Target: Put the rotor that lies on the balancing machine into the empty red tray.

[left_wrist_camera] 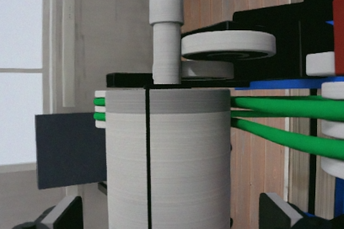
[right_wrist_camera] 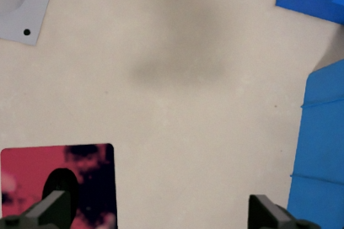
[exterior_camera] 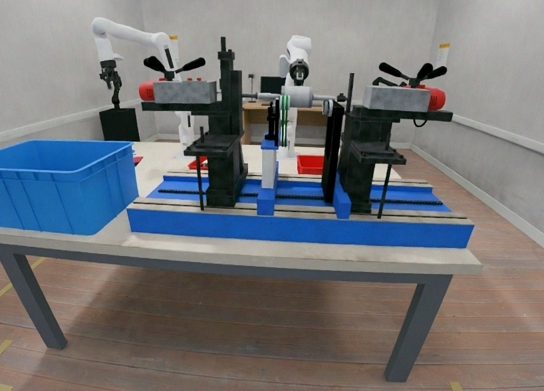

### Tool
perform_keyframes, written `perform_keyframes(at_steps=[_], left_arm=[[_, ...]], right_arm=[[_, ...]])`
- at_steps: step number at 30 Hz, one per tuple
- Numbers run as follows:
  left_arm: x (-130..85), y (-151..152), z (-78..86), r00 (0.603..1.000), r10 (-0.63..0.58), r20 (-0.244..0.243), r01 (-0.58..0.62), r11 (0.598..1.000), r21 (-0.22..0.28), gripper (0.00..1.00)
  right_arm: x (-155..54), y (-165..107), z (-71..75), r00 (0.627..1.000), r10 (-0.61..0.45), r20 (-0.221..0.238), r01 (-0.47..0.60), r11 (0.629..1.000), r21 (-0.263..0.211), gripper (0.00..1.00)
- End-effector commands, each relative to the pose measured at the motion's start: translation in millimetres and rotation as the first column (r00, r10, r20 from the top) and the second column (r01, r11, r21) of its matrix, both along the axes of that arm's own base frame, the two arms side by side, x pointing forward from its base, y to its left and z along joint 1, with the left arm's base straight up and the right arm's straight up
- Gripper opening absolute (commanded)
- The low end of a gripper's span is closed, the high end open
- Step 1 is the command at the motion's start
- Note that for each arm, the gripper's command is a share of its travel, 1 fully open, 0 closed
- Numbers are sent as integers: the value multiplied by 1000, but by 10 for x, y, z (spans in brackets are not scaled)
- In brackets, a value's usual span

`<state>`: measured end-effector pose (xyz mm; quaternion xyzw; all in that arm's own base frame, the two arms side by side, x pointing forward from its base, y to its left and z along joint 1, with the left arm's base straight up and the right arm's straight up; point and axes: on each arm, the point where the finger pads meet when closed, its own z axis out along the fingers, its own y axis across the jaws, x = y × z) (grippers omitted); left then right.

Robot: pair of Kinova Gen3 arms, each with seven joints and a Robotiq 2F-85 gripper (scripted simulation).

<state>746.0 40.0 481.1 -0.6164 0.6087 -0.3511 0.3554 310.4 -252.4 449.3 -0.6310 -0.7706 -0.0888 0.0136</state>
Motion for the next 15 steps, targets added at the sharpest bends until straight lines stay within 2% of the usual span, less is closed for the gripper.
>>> perform_keyframes(at_steps=[1,15], left_arm=[[34,-1,-2,1000,0,3,0,1000,0,1000],[221,2,-115,1000,0,2,0,1000,0,1000]], right_arm=[[0,0,7,1000,0,2,0,1000,-1,1000],[0,0,7,1000,0,2,0,1000,-1,1000]])
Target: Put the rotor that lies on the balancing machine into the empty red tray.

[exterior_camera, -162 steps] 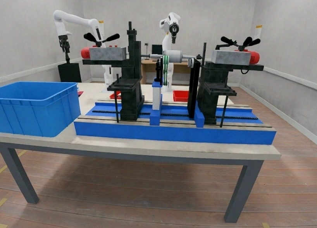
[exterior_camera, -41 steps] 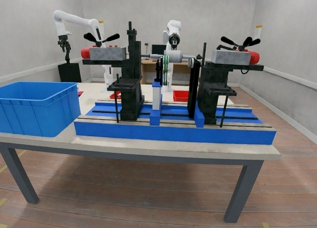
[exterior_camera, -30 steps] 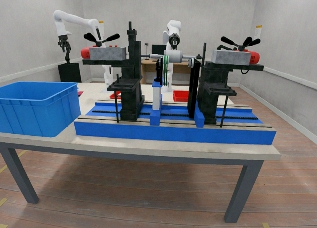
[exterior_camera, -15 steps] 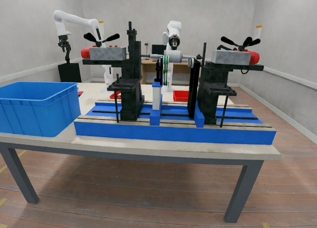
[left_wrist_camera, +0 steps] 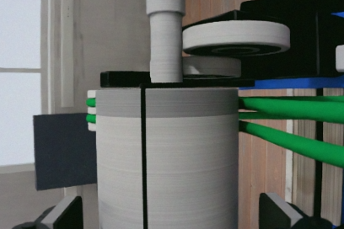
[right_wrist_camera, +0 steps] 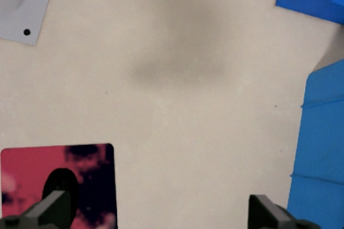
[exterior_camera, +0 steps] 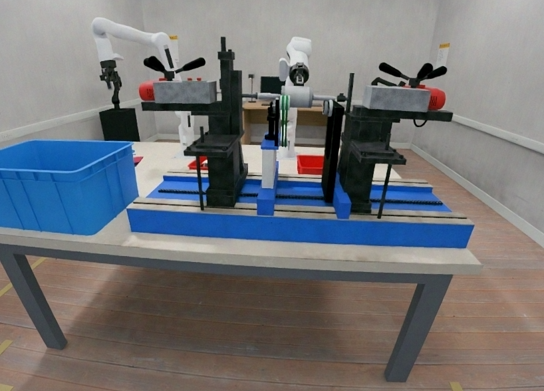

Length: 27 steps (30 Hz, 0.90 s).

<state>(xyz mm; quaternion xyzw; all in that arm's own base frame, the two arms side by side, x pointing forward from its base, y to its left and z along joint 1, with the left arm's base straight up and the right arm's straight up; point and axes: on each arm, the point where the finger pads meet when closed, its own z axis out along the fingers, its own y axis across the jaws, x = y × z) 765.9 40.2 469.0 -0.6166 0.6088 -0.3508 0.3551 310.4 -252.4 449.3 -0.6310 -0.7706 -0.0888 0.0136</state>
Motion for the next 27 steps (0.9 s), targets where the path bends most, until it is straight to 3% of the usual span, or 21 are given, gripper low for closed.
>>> perform_keyframes(at_steps=[1,27], left_arm=[[38,0,-3,1000,0,3,0,1000,0,1000],[247,3,-130,1000,0,2,0,1000,0,1000]], right_arm=[[0,0,7,1000,0,2,0,1000,-1,1000],[0,0,7,1000,0,2,0,1000,-1,1000]])
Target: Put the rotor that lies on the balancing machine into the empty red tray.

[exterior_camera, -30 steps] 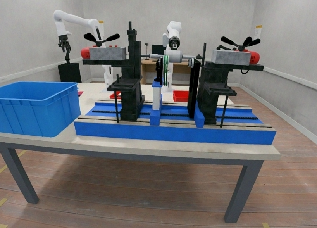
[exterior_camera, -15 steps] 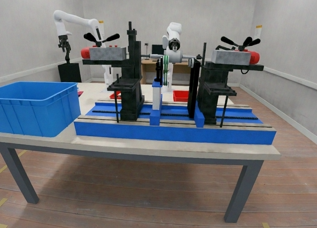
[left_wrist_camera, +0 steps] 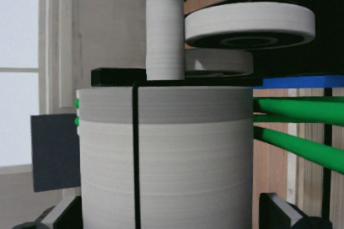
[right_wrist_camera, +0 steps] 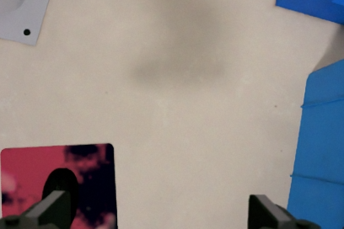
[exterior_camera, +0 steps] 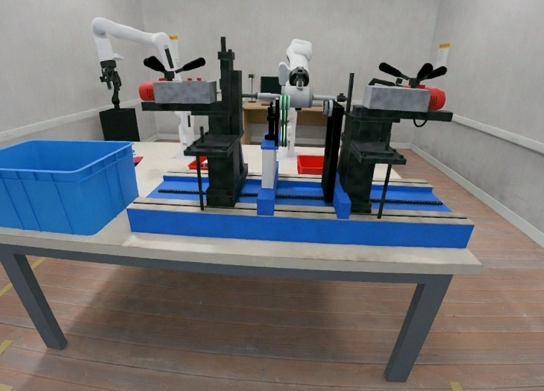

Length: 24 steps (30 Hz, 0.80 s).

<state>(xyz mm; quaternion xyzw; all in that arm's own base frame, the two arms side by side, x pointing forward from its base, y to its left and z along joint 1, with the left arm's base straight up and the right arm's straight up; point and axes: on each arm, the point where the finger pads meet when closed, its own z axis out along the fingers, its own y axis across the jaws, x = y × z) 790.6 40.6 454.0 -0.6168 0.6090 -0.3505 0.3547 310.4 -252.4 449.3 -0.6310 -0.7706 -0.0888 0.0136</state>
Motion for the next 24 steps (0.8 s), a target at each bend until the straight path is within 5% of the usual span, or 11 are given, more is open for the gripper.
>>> perform_keyframes(at_steps=[1,19,20,24], left_arm=[[0,-1,20,1000,0,3,0,1000,0,1000],[0,-2,34,1000,0,5,0,1000,1,1000],[0,-2,34,1000,0,5,0,1000,1,99],[0,-2,34,1000,0,5,0,1000,1,99]], right_arm=[[0,0,7,1000,0,2,0,1000,-1,1000],[0,0,7,1000,0,2,0,1000,-1,1000],[0,0,7,1000,0,2,0,1000,-1,1000],[0,0,7,1000,0,2,0,1000,-1,1000]])
